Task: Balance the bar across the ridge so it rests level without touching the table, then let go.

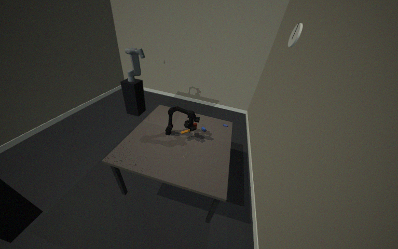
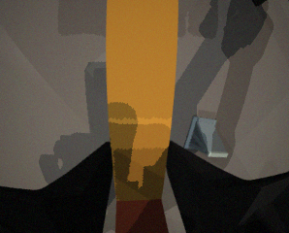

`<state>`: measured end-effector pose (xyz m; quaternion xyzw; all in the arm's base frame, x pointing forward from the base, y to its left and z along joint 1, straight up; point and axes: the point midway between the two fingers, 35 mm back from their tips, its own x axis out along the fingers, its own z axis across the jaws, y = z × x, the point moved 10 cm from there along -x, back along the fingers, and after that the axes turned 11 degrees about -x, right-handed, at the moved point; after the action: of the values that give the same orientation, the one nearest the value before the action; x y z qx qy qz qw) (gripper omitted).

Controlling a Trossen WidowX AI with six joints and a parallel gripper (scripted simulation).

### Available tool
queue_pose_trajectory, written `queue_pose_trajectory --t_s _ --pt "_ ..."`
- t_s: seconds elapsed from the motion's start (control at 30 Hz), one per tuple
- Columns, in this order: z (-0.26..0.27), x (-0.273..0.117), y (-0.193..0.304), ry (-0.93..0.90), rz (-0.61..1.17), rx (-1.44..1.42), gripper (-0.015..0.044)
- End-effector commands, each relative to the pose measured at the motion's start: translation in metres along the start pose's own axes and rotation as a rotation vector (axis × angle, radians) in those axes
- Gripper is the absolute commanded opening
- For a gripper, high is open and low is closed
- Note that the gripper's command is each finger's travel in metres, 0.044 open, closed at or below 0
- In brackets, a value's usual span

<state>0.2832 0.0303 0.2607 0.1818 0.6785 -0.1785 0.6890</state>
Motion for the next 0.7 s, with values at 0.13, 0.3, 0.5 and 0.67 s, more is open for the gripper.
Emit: queue_pose_trajectory --t_s 0.13,0.3,0.5,0.67 --pt "-0.027 -0.001 0.017 -0.003 0.006 0.045 0.0" --pt "-0.044 -0.001 0.025 -0.001 0.007 0.071 0.0" --pt "-0.065 -0.001 0.034 0.0 0.007 0.102 0.0" --pt "-0.083 0.0 0.039 0.002 0.008 0.128 0.0"
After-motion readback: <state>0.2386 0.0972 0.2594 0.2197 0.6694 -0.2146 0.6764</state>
